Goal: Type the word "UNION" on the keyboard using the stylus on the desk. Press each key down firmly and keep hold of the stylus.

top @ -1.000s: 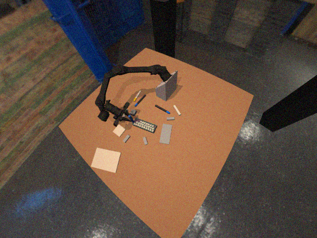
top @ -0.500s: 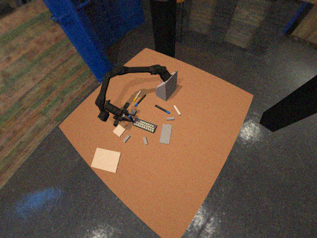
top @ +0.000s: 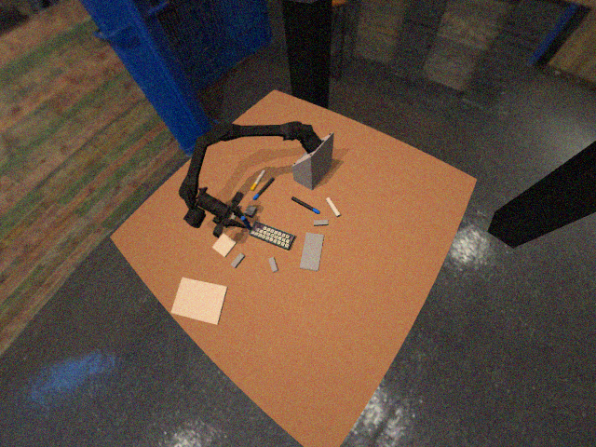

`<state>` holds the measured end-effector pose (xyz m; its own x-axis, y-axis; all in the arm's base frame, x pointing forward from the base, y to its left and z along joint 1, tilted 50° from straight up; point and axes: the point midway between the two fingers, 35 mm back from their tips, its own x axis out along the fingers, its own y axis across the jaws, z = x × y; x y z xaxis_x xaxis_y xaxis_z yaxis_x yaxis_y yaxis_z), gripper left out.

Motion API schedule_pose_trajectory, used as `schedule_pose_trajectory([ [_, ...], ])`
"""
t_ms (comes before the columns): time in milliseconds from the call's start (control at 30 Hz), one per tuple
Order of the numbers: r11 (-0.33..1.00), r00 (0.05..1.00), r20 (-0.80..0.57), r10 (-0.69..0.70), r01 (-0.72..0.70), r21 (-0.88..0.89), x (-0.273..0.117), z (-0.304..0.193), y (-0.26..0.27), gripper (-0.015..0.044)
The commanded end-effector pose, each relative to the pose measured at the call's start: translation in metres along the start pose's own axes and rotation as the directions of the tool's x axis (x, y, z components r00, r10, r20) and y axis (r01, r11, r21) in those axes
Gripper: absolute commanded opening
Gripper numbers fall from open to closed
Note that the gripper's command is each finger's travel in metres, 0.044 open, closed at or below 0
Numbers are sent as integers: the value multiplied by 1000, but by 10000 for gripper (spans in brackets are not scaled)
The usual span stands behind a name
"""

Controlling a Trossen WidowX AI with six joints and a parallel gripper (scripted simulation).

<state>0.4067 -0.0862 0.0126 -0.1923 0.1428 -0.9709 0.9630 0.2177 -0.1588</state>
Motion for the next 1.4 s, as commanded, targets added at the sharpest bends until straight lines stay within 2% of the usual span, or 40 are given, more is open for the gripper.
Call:
schedule_pose_trajectory([
  [0, 1000, 1000, 3, -4, 4, -3, 1, 1, -1, 81],
  [1367, 1000, 1000, 4, -4, 4, -3, 7, 8, -2, 81],
])
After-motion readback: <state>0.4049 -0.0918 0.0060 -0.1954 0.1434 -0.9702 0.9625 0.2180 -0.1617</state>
